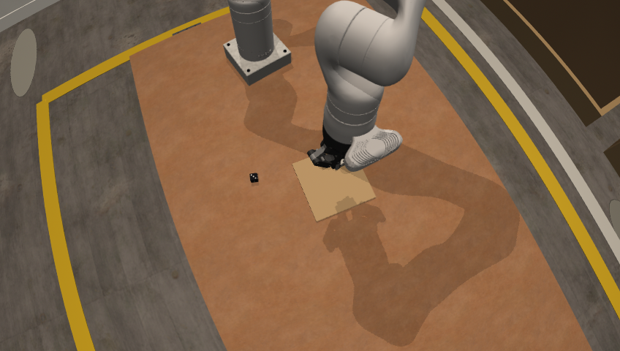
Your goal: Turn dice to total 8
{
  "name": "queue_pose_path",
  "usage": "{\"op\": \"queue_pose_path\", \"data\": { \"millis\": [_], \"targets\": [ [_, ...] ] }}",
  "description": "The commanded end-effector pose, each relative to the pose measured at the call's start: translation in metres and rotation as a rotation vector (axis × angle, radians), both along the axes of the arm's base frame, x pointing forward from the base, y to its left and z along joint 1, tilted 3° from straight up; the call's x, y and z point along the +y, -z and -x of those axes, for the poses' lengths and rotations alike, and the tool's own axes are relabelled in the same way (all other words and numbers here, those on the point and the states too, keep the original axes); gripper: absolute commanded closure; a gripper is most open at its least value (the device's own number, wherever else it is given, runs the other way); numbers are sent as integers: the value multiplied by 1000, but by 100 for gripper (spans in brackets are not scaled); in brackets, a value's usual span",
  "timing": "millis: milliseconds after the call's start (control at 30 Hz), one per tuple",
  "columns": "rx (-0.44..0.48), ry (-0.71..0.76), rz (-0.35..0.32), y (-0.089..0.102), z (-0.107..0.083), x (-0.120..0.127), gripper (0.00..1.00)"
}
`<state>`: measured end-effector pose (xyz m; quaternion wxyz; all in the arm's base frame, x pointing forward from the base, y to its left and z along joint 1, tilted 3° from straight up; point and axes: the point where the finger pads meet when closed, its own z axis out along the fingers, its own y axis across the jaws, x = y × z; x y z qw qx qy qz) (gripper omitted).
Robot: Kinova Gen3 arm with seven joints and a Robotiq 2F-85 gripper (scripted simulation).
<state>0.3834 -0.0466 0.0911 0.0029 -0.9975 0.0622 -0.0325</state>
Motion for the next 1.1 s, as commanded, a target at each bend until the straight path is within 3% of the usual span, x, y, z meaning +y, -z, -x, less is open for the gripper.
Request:
{"op": "queue_pose_path", "data": {
  "millis": [0,100,567,1067],
  "targets": [
    [6,5,2,9,1,-2,89],
    [6,5,2,13,1,-2,89],
    [6,5,2,75,-3,-4,89],
    [6,5,2,88,-4,-4,89]
  ]
}}
